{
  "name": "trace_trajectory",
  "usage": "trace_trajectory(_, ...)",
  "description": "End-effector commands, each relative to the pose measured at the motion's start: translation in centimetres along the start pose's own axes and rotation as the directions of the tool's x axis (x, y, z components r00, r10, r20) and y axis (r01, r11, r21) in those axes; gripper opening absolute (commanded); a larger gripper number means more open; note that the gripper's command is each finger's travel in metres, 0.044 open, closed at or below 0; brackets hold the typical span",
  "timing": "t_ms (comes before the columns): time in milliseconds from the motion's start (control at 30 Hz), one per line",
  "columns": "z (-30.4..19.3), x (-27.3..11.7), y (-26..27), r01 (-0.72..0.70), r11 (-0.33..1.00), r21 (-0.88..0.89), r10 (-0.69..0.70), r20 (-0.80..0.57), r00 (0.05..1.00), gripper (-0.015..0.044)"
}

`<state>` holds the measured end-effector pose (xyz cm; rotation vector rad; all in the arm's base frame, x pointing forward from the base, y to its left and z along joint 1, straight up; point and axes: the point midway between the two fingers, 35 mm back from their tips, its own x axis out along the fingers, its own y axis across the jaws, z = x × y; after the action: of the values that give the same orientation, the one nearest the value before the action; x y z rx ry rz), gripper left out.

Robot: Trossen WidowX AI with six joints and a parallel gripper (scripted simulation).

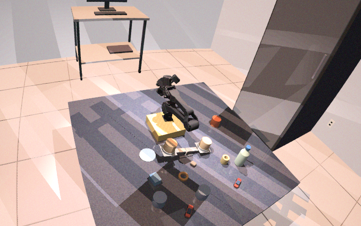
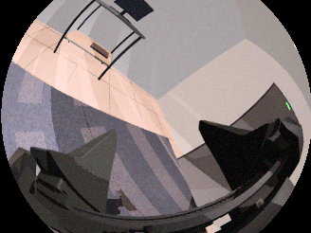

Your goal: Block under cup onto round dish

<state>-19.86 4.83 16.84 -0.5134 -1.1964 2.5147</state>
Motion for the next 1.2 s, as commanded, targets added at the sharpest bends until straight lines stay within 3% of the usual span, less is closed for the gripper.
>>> trace_trajectory(0,0.1,0.0,0.0,-0.003,1.000,0.002,0.003,0.002,1.000,0.0426)
trace_trajectory(300,3.0,-1.2,2.4,-0.158,0.987,0.030,0.152,0.131,0.980,0.0440)
trace_trajectory(567,6.6,-4.2,5.3,-0.357,0.934,-0.027,0.348,0.299,0.888,0.0440)
trace_trajectory(867,9.6,-8.9,8.2,-0.555,0.819,-0.143,0.555,0.441,0.706,0.0440)
trace_trajectory(1167,11.1,-14.7,10.3,-0.694,0.653,-0.304,0.726,0.513,0.459,0.0440)
